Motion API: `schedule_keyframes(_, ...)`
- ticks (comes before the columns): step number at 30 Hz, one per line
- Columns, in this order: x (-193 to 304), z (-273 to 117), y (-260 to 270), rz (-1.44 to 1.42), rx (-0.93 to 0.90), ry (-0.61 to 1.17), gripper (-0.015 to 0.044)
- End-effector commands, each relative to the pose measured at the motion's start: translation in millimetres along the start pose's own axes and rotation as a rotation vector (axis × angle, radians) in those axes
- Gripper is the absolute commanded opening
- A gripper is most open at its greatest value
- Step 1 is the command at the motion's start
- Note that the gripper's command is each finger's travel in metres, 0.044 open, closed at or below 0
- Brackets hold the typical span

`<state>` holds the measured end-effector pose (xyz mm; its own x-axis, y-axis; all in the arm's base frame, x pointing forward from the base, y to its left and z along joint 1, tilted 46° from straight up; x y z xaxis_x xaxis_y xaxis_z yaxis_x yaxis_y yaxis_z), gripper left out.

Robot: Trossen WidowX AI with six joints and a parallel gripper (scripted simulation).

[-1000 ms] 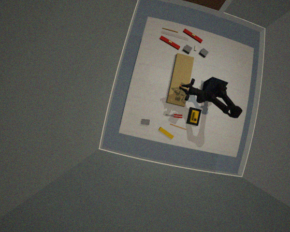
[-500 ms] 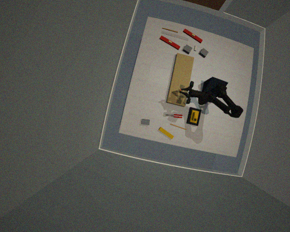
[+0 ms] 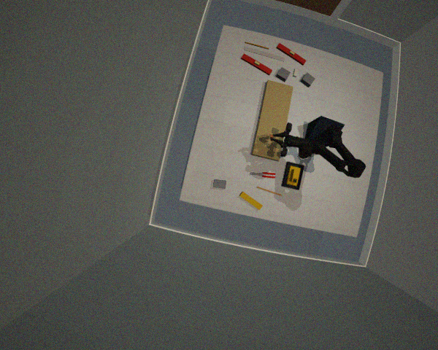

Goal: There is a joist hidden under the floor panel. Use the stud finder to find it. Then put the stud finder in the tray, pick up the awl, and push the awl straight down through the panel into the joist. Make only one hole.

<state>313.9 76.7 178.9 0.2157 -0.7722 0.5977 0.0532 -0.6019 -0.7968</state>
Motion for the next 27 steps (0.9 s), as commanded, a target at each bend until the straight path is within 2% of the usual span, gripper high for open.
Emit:
schedule_keyframes(1, -2, 1, 1, -0.002, -0.004, 0.003, 0.0000)
schedule_keyframes(27, -17, 4, 3, -0.002, -0.004, 0.003, 0.0000)
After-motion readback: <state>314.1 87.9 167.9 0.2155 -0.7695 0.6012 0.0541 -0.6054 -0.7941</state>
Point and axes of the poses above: the point midway between the two fingers, 35 mm back from their tips, its own z axis out along the fingers, its own y axis across the jaws, x = y × z, the point moved 4 cm from there along -z, back along the fingers, and after that the axes turned 7 degrees about z, right-handed, at the moved point
